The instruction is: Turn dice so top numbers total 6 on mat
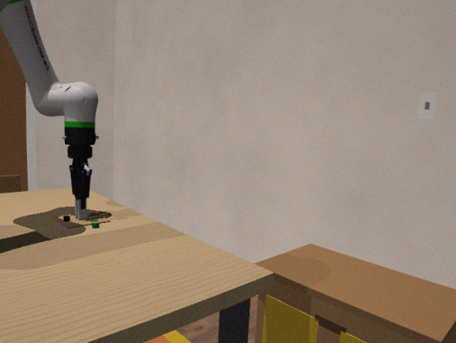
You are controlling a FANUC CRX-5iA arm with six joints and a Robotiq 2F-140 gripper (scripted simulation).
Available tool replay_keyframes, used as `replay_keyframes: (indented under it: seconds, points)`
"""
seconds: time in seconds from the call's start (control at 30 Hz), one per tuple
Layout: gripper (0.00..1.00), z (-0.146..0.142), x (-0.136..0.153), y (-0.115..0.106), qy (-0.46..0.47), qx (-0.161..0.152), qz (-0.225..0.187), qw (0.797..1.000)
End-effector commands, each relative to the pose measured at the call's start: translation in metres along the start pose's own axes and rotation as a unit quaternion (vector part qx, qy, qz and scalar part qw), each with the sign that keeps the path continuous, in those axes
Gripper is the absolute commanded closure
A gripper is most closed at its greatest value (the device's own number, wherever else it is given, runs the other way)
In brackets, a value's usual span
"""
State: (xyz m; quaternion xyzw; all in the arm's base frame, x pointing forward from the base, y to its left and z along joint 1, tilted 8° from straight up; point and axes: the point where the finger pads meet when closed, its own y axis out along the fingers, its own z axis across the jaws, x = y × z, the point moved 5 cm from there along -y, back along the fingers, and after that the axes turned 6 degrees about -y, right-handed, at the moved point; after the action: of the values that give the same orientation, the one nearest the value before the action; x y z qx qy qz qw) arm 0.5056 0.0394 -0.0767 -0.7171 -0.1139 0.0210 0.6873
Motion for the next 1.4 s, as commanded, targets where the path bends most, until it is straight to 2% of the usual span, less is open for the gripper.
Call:
replay_keyframes:
  seconds: [0.0,1.13,1.37]
  points:
    - [0.93,0.0000,0.0002,0.0000,0.000,0.000,0.000,1.000]
    - [0.93,0.0000,0.0002,0.0000,0.000,0.000,0.000,1.000]
    - [0.89,0.0000,0.0002,0.0000,0.000,0.000,0.000,1.000]
